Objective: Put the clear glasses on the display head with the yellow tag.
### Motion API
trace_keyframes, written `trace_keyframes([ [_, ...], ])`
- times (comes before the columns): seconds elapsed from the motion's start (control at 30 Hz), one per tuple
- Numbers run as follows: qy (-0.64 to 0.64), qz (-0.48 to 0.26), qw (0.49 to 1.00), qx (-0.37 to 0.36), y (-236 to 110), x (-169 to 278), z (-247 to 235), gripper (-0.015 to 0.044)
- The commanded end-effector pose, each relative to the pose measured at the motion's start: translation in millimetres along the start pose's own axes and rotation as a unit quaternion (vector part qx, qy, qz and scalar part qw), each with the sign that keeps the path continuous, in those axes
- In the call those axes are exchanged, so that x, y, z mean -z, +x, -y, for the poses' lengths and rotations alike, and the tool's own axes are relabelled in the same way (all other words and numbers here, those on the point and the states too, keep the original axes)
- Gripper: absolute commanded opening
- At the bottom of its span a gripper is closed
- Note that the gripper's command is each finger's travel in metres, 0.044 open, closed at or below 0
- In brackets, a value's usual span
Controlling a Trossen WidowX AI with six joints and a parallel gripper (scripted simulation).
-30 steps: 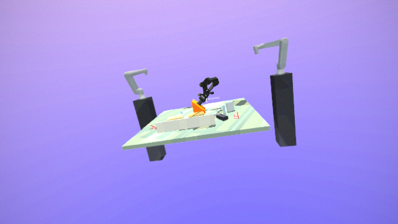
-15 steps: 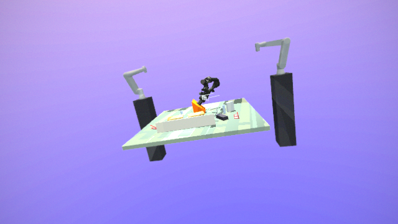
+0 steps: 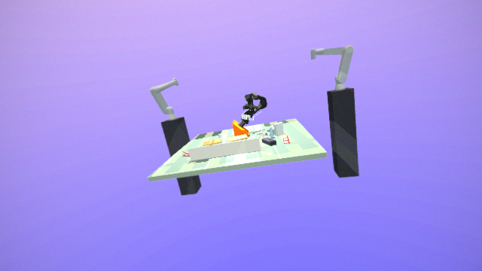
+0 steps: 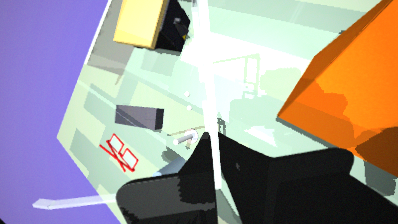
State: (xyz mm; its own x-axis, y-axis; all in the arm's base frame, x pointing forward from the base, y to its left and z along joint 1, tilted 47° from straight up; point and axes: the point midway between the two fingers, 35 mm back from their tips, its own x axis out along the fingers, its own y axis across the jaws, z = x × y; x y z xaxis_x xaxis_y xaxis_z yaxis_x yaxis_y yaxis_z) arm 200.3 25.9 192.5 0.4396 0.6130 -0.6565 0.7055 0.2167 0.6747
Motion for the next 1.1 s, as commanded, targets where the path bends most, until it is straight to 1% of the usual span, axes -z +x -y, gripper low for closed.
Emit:
trace_keyframes([
  [0.0,0.073,0.013,0.997,-0.016,-4.2,4.0,4.0,0.0000],
  [0.33,0.235,0.039,0.970,-0.055,-12.6,11.5,13.1,0.0000],
  [0.67,0.386,0.054,0.915,-0.100,-17.7,18.0,22.6,0.0000],
  [0.8,0.396,0.054,0.911,-0.104,-17.9,18.4,23.3,0.0000],
  [0.83,0.376,0.056,0.920,-0.097,-18.0,17.5,22.1,0.0004],
  [1.07,0.376,0.056,0.920,-0.097,-18.0,17.5,22.1,0.0000],
])
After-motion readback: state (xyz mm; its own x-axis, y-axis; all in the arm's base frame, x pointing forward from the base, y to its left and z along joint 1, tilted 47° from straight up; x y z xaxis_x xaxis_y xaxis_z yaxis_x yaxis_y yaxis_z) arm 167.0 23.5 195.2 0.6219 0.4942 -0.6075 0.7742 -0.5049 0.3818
